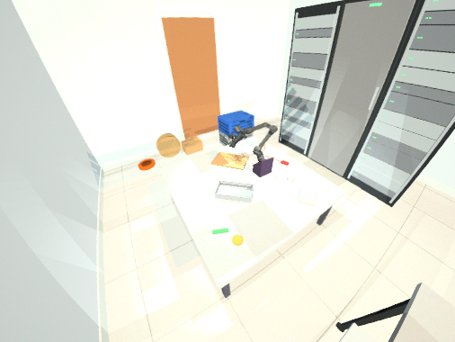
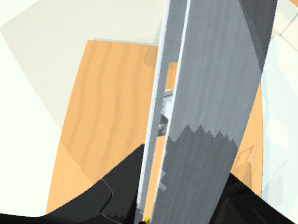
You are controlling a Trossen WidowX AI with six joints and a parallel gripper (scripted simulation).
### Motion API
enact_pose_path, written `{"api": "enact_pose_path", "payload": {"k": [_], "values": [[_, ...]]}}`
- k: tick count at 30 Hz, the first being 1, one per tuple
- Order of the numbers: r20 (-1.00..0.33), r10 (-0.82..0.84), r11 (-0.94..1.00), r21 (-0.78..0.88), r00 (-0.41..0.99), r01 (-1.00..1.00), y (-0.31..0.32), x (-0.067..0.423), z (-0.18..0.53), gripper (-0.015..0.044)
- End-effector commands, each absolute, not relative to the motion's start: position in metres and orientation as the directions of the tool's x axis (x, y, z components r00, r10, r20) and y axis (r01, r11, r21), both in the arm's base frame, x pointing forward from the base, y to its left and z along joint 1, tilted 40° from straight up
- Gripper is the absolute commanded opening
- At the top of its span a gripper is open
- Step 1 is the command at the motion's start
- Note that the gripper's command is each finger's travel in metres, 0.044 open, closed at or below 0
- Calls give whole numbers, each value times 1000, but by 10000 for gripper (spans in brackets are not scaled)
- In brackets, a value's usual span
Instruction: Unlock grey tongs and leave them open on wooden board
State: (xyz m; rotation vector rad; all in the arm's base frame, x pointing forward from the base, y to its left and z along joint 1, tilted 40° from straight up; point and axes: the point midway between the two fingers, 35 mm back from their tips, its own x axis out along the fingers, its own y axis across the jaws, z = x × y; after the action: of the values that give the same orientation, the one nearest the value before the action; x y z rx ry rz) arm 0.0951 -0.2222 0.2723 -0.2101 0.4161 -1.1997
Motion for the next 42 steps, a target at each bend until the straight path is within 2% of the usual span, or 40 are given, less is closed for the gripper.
{"api": "enact_pose_path", "payload": {"k": [1,21,42], "values": [[-257,-926,358,-359,277,862,-227,96,274,-150],[-541,-832,352,-342,124,871,-248,99,262,-150],[-743,-664,320,-391,-91,863,-265,99,250,-150]]}}
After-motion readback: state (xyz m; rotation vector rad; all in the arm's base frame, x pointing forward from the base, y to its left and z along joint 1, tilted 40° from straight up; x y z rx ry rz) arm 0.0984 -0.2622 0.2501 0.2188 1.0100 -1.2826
